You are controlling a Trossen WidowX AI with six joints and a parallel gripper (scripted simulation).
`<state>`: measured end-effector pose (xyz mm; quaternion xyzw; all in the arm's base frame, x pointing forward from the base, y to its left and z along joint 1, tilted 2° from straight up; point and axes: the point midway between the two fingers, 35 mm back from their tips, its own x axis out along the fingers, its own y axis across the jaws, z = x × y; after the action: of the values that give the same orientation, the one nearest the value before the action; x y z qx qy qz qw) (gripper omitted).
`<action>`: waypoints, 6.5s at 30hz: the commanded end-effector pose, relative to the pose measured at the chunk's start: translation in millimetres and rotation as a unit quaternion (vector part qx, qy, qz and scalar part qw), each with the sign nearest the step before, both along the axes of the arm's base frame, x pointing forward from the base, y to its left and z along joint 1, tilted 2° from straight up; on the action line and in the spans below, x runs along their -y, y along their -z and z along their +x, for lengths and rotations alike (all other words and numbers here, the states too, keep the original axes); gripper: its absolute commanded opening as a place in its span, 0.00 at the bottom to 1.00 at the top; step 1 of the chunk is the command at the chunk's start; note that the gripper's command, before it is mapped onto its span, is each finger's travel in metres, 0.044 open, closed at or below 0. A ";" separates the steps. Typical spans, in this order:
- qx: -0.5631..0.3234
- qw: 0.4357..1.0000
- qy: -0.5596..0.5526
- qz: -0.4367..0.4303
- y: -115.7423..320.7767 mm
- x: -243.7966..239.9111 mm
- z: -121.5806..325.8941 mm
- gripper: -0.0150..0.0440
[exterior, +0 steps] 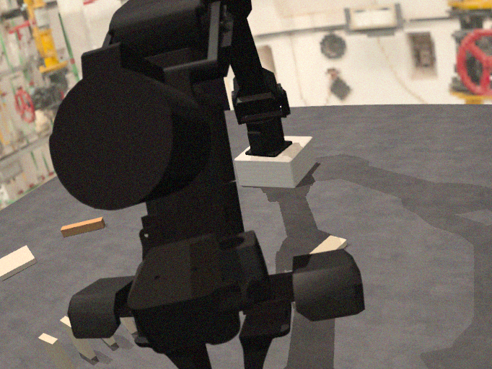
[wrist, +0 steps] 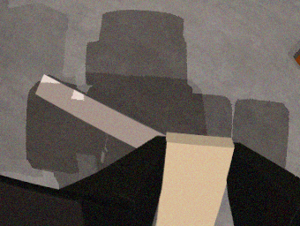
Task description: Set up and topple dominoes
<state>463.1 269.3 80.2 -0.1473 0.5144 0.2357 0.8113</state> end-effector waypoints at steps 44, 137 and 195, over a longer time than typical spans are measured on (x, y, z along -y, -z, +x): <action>0.230 0.961 0.003 0.153 29.9 -4.0 9.6 0.44; 0.414 0.871 -0.013 0.265 53.9 41.3 -75.2 0.44; 0.048 0.998 0.006 0.033 17.4 10.3 11.2 1.00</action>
<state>482.7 254.7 45.5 -0.0928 0.3745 0.2489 0.8884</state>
